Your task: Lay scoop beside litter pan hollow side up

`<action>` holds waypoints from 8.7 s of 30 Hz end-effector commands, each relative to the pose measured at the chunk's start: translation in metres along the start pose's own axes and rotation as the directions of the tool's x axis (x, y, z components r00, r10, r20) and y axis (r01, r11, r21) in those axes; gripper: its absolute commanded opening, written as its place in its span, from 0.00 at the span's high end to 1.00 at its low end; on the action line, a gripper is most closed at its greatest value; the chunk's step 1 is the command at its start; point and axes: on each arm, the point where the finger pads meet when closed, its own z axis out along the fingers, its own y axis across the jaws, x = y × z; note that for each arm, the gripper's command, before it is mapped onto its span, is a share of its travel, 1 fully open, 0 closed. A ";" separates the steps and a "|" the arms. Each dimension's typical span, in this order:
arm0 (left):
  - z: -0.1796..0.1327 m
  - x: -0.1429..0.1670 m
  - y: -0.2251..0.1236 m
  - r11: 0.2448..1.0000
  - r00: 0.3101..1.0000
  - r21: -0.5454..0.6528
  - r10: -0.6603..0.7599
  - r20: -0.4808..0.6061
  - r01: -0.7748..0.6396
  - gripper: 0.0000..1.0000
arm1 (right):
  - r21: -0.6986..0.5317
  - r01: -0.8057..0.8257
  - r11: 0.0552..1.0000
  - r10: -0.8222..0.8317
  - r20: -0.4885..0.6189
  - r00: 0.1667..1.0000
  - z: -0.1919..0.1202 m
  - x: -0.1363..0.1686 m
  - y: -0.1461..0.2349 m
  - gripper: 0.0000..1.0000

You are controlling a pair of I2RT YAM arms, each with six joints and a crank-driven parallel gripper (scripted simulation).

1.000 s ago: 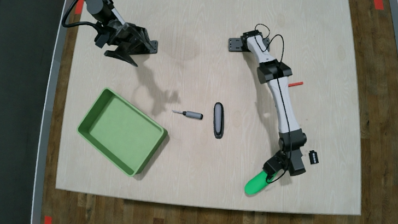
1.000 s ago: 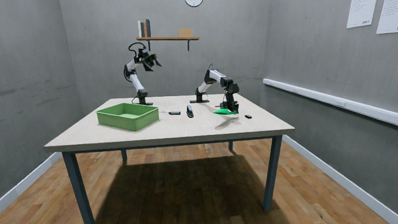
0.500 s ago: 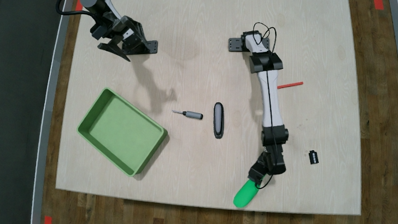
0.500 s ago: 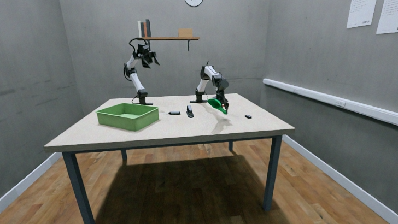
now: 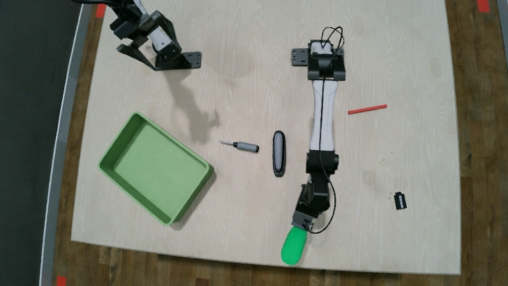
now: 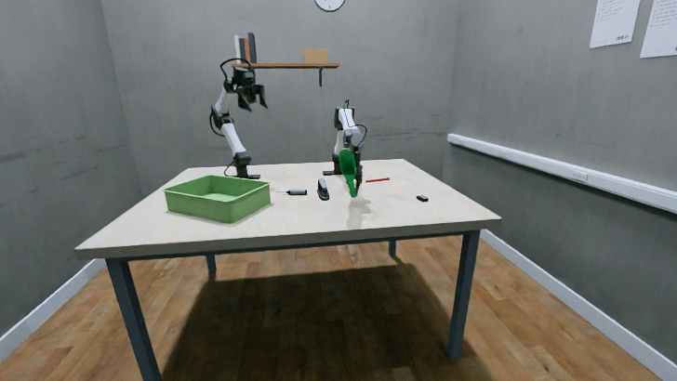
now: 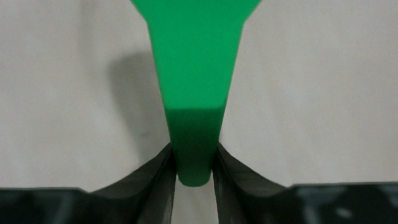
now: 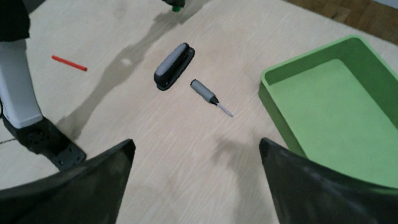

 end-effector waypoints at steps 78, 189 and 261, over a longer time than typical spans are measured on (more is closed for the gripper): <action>-0.247 0.013 -0.398 -0.053 0.575 0.755 -0.613 -0.541 0.653 0.82 | -0.363 -0.902 0.234 0.779 -0.485 0.397 0.179 0.096 -0.103 0.42; -0.264 -0.005 -0.398 -0.048 0.571 0.751 -0.619 -0.540 0.658 0.82 | -0.306 -0.949 0.077 0.776 -0.579 0.250 0.212 0.108 -0.048 0.42; -0.310 0.042 -0.300 0.504 0.832 0.749 -0.543 -0.112 0.430 0.52 | -0.236 -0.758 0.608 0.781 0.008 0.624 0.233 0.082 -0.197 0.81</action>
